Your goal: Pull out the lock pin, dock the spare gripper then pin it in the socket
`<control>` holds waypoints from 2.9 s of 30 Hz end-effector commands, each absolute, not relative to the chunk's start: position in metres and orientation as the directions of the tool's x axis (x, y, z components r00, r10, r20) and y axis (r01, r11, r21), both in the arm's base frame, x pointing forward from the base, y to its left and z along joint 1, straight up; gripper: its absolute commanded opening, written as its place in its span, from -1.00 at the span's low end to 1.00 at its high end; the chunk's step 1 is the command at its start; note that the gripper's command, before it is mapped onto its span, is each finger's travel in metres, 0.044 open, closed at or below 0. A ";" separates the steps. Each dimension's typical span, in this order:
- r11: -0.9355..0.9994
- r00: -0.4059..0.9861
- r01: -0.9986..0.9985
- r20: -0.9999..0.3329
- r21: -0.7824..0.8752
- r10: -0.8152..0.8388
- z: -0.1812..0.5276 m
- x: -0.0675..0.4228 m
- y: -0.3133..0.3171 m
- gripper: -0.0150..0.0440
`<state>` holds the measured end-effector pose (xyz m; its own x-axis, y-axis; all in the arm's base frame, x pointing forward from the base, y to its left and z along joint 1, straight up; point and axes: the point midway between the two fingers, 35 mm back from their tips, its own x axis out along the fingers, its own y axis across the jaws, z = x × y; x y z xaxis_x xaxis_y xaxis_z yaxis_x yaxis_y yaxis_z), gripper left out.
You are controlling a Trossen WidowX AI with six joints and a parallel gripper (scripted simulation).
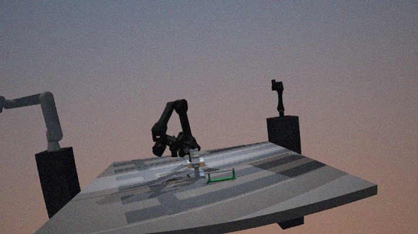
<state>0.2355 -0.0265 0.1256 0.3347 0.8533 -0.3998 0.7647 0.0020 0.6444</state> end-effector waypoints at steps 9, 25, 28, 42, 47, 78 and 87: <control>-0.005 0.337 0.770 -0.399 0.638 0.853 0.145 0.219 -0.025 1.00; -0.022 0.416 0.765 -0.468 0.643 0.780 0.171 0.203 -0.023 1.00; -0.025 0.429 0.764 -0.478 0.645 0.767 0.175 0.201 -0.022 1.00; -0.036 0.468 0.758 -0.504 0.652 0.726 0.201 0.204 -0.018 1.00; -0.040 0.481 0.755 -0.512 0.654 0.712 0.210 0.205 -0.017 1.00; -0.063 0.508 0.743 -0.500 0.667 0.701 0.227 0.205 0.082 0.12; 0.147 0.477 0.679 -0.584 0.719 0.656 0.230 0.222 0.078 0.12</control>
<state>0.2101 0.0778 0.2259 0.4938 0.6823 -0.5391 0.7243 0.0203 0.6892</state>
